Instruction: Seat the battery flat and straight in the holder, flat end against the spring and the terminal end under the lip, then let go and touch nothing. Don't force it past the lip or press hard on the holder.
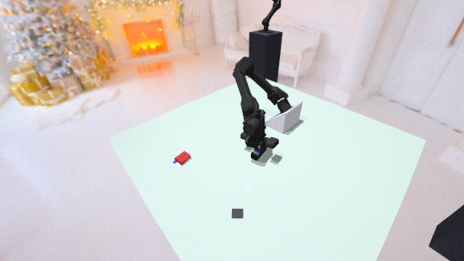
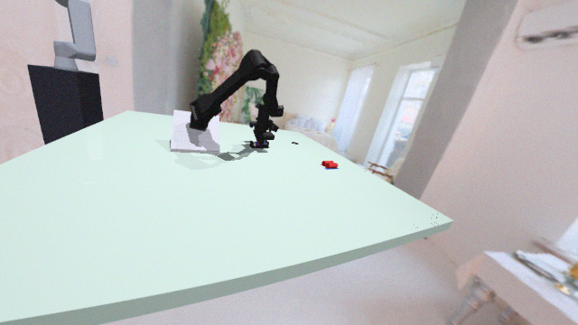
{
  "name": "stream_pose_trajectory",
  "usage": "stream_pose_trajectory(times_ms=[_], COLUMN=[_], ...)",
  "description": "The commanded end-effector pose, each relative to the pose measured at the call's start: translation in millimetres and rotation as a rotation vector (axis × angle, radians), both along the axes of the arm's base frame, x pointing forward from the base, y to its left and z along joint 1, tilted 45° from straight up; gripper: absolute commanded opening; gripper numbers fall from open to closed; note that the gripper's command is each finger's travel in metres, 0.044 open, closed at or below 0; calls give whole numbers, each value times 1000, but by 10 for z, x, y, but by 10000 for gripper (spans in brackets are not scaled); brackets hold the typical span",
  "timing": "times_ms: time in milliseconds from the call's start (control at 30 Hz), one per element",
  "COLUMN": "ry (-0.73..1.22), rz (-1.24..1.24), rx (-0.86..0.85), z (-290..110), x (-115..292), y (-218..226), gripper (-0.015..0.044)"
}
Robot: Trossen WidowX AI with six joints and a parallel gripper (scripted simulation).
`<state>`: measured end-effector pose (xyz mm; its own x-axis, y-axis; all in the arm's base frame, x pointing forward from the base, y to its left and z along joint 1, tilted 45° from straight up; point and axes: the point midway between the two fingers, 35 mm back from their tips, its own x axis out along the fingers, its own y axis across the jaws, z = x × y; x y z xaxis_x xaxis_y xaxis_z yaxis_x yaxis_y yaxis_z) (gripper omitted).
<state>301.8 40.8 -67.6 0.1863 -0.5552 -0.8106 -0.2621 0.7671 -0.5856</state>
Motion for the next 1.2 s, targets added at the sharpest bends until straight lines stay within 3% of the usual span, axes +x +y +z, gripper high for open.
stream_pose_trajectory(times_ms=[0,1167], ry=[33,114], rz=[-19,-94], rx=[-11,-27], z=[-33,3], x=[-45,61], y=[-33,-35], gripper=[85,85])
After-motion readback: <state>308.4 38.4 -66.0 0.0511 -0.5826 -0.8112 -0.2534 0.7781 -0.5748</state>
